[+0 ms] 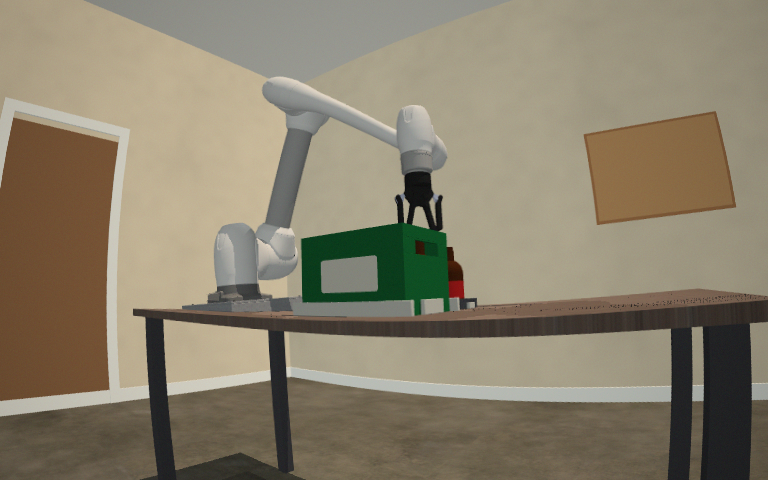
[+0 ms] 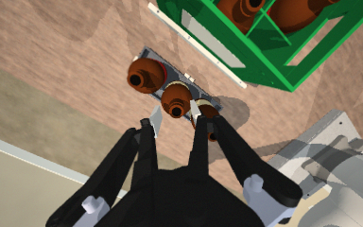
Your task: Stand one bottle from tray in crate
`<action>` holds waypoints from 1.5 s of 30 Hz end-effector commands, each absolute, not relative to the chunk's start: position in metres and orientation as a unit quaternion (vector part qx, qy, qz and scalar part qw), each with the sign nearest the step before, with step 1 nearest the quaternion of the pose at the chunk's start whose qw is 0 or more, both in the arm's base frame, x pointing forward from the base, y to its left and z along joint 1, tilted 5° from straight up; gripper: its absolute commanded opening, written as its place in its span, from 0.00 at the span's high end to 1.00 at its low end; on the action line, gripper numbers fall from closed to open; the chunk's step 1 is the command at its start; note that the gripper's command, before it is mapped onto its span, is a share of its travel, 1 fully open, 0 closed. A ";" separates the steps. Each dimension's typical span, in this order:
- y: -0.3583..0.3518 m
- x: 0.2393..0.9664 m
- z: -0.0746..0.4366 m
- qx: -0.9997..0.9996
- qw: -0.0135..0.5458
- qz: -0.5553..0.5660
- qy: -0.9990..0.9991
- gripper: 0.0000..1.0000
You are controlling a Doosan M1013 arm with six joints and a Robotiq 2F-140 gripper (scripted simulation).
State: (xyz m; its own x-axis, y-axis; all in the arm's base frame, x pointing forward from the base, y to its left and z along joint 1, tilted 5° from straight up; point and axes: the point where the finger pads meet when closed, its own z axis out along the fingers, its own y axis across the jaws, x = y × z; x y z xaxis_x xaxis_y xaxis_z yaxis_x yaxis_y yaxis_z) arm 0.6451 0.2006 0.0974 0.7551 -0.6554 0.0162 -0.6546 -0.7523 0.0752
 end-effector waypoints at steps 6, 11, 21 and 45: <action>0.199 0.642 0.090 0.935 0.040 -0.009 -0.353 0.62; 0.199 0.642 0.090 0.935 0.040 -0.009 -0.353 0.62; 0.199 0.642 0.090 0.935 0.040 -0.009 -0.353 0.62; 0.199 0.642 0.090 0.935 0.040 -0.009 -0.353 1.00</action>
